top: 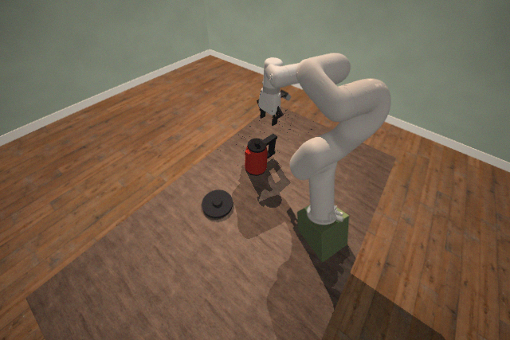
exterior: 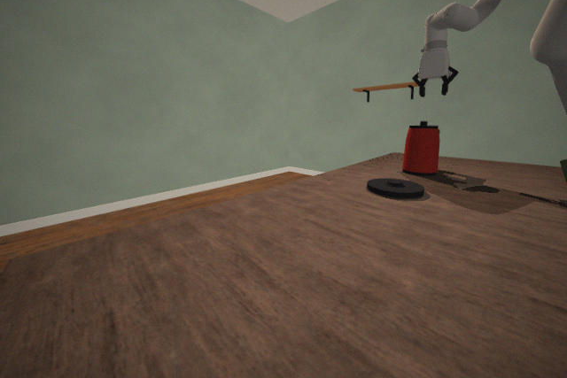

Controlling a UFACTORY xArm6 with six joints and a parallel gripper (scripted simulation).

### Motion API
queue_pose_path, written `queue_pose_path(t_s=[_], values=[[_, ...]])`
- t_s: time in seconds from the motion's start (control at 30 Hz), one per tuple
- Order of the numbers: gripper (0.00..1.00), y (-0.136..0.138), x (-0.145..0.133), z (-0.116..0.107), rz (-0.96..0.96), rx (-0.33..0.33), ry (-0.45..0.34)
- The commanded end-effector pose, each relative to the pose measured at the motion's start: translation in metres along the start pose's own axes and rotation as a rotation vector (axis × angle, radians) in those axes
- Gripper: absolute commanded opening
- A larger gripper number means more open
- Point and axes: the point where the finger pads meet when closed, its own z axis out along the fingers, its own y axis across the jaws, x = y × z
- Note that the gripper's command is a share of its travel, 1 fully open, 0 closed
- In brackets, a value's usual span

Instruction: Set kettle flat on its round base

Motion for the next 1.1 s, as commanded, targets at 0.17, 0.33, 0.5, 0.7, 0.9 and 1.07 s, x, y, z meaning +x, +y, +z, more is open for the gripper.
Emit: queue_pose_path(t_s=[0.17,0.33,0.5,0.7,0.9,1.07], values=[[0.81,-0.001,0.0,-0.001,0.0,0.004,0.001],[0.81,-0.001,0.0,0.005,0.0,0.004,0.001],[0.81,-0.001,0.0,0.019,0.0,0.004,0.001],[0.81,-0.001,0.0,0.04,0.0,0.004,0.001],[0.81,-0.001,0.0,0.064,0.0,0.004,0.001],[0.81,-0.001,0.0,0.087,0.0,0.004,0.001]])
